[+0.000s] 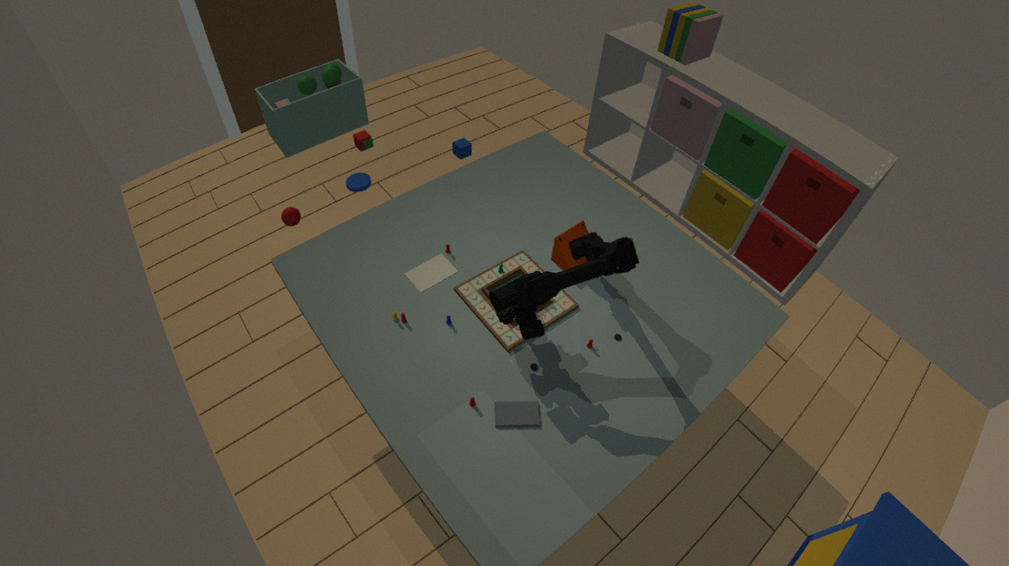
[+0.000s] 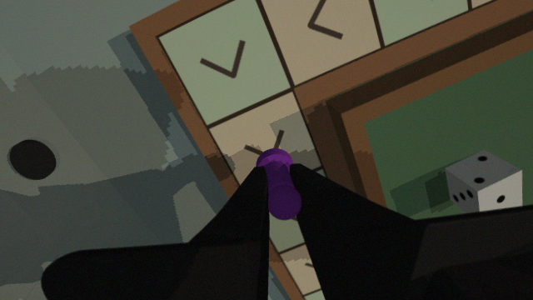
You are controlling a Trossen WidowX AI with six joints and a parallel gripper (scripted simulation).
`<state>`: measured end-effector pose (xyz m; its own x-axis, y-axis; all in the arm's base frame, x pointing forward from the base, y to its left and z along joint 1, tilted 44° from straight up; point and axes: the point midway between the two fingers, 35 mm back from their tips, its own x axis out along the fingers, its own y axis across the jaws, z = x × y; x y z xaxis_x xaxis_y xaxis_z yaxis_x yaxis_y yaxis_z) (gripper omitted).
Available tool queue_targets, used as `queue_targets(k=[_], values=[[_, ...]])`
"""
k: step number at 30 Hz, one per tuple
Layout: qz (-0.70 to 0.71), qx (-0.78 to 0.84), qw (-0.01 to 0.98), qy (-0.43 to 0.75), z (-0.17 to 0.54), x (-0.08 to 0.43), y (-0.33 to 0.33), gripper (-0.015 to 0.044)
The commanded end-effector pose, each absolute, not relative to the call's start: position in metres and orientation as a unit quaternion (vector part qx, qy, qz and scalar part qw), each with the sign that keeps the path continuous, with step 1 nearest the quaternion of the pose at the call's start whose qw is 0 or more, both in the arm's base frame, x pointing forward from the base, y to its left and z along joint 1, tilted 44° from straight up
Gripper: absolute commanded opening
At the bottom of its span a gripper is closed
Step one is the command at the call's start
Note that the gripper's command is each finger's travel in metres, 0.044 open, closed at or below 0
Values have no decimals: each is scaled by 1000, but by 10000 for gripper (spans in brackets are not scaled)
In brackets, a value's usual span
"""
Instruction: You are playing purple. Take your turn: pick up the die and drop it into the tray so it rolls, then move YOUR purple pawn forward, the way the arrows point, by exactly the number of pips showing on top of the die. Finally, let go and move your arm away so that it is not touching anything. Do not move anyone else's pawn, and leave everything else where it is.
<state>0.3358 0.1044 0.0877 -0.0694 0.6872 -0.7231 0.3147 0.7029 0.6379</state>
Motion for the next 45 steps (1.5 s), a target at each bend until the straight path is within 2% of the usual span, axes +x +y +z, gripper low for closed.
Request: queue_targets(k=[1,15,25,32,36,41,45], values=[[160,354,583,714,83,335,109,0],[161,354,583,714,71,333,121,0],[159,352,586,712,77,336,115,263],[160,353,583,714,110,339,82,440],[167,338,595,710,106,328,57,440],[203,286,622,700,97,276,-14,440],[240,257,631,692,94,232,-47,440]])
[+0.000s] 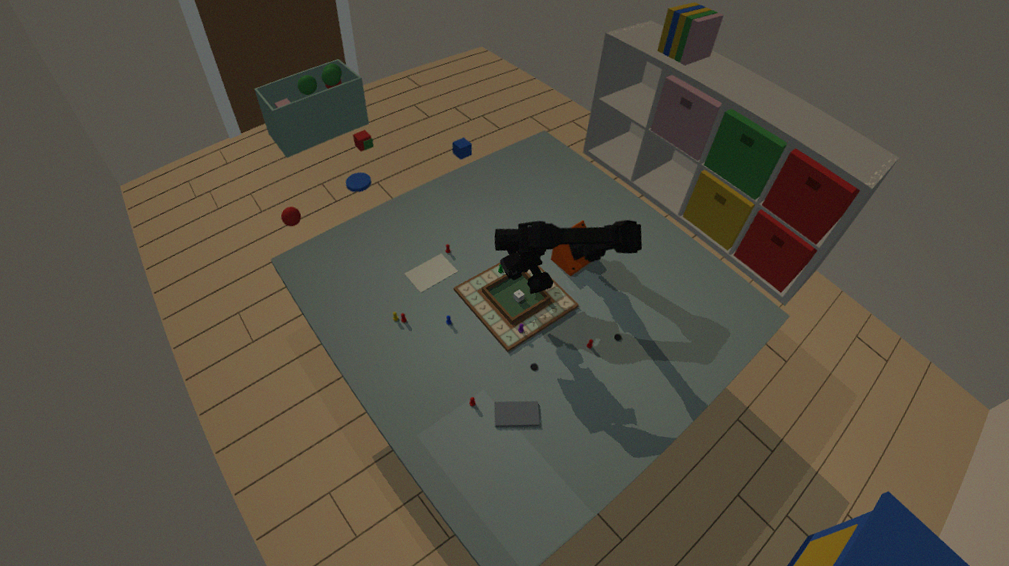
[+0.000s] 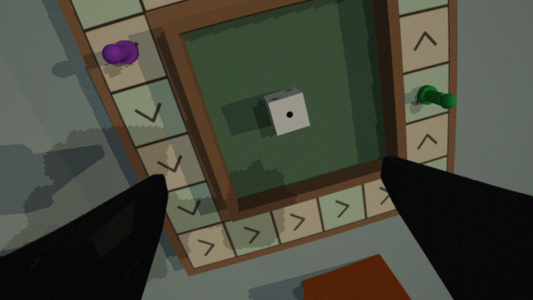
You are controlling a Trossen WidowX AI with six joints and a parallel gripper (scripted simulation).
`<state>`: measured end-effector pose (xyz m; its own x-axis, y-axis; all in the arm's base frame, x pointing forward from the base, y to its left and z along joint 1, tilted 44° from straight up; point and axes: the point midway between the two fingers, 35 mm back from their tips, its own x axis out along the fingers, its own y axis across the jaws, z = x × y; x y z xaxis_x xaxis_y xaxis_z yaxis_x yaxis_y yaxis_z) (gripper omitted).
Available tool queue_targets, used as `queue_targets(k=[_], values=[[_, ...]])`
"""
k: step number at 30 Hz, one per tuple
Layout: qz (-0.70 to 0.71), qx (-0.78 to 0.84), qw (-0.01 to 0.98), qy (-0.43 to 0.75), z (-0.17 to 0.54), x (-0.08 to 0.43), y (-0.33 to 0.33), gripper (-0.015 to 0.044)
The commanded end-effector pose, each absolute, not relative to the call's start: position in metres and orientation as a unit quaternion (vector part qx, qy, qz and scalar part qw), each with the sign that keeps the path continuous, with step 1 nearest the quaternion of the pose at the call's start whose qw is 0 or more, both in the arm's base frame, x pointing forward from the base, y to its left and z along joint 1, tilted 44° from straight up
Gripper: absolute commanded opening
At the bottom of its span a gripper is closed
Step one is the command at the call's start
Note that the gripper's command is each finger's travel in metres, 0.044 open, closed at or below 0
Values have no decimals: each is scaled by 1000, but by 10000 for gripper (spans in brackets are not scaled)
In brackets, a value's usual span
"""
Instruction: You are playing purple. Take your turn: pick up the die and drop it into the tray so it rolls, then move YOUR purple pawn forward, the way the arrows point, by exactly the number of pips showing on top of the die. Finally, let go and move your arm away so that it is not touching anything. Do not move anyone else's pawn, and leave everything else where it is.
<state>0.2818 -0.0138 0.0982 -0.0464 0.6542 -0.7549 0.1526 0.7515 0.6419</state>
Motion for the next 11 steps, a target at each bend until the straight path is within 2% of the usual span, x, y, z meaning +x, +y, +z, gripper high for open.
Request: queue_targets(k=[1,6,7,11], values=[[249,252,632,689,94,222,-52,440],[297,230,638,672,94,178,-67,440],[243,254,638,684,95,231,-52,440],[243,254,638,684,95,231,-52,440]])
